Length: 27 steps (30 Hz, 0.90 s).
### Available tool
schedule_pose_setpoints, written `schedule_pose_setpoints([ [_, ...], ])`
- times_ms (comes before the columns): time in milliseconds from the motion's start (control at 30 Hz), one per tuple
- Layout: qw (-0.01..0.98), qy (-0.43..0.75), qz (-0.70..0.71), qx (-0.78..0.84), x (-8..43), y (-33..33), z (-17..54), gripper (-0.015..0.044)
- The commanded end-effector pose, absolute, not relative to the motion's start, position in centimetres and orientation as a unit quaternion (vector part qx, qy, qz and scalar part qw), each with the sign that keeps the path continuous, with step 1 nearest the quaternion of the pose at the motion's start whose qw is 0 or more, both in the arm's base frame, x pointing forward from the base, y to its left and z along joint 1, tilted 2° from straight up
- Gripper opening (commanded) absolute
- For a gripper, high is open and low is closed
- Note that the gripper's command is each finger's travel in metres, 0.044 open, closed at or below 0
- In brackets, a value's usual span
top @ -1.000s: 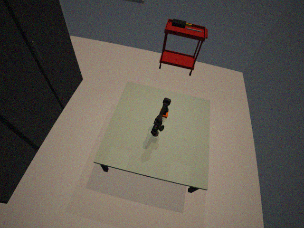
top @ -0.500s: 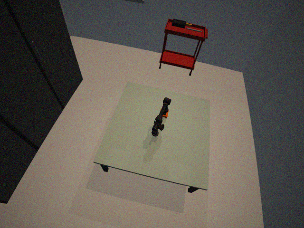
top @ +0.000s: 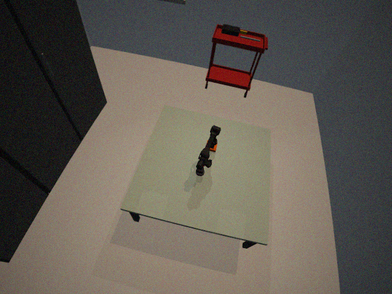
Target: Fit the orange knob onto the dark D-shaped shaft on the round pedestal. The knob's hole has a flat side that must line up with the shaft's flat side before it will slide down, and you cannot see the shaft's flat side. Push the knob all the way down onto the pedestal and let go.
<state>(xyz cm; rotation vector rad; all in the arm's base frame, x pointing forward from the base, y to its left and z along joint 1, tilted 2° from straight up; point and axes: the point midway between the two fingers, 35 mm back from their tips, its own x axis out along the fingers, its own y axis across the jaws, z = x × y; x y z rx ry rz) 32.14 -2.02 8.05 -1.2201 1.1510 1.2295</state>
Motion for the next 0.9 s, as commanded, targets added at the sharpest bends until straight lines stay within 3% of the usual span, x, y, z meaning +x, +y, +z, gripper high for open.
schedule_pose_setpoints([
  [0,0.506,0.473,0.510,-0.509,32.41,-2.01,8.11,0.0000],
  [867,0.506,0.473,0.510,-0.509,32.85,-2.01,7.88,0.0000],
])
